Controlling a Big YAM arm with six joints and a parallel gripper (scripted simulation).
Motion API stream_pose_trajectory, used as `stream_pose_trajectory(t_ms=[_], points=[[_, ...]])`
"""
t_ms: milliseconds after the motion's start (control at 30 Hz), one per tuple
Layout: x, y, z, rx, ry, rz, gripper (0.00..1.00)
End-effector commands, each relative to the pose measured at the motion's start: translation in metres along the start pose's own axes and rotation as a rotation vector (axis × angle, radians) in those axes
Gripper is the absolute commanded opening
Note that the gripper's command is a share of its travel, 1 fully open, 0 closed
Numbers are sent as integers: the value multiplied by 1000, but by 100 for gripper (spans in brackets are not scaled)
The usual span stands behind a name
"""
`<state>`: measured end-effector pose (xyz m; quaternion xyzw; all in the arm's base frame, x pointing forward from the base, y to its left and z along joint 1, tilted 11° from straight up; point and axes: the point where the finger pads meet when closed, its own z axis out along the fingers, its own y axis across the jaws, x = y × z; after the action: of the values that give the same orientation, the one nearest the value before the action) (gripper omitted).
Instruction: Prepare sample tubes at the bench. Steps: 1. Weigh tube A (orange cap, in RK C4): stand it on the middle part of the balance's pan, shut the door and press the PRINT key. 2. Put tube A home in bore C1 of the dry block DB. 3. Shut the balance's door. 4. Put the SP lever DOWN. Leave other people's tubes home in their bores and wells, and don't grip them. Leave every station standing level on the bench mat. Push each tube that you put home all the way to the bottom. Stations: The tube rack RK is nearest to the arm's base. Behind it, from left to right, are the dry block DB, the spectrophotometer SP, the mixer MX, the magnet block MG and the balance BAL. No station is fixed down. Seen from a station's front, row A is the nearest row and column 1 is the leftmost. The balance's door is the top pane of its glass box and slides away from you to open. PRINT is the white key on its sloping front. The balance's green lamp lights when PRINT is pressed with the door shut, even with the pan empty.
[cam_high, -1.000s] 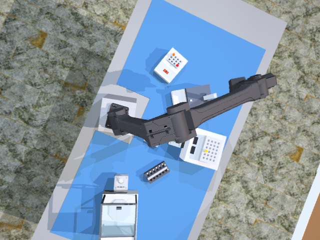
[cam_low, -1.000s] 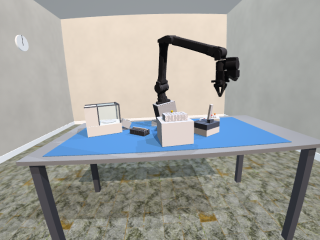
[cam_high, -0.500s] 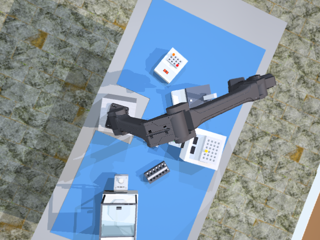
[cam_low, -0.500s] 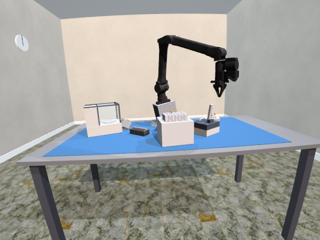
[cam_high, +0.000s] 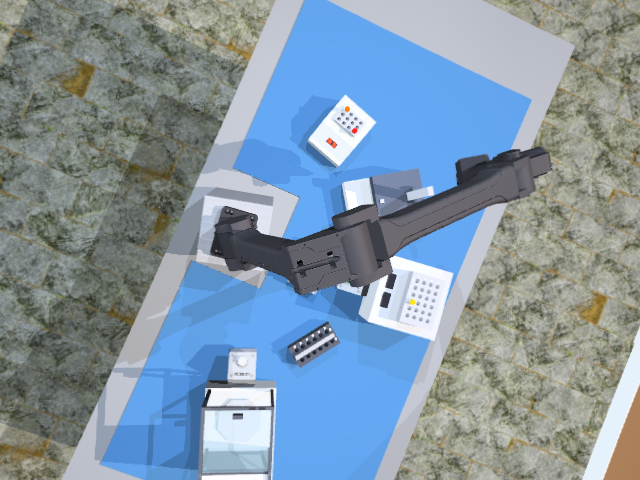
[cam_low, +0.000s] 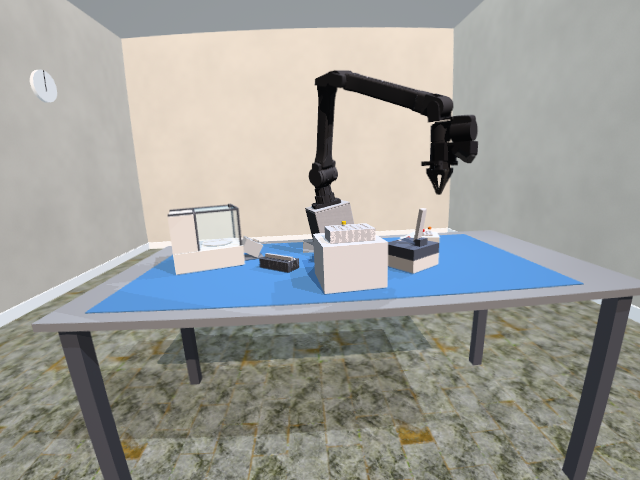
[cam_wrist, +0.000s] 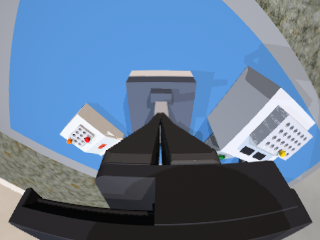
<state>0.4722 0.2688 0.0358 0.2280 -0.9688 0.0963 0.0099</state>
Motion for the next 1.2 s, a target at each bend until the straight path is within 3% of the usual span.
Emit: stream_pose_trajectory(t_ms=[0, 833, 1067, 1167], points=[[-11, -1, -13, -4, -35, 6, 0], [-11, -1, -13, -4, -35, 6, 0], [2, -4, 17, -1, -3, -3, 0], [3, -3, 20, -1, -3, -4, 0]])
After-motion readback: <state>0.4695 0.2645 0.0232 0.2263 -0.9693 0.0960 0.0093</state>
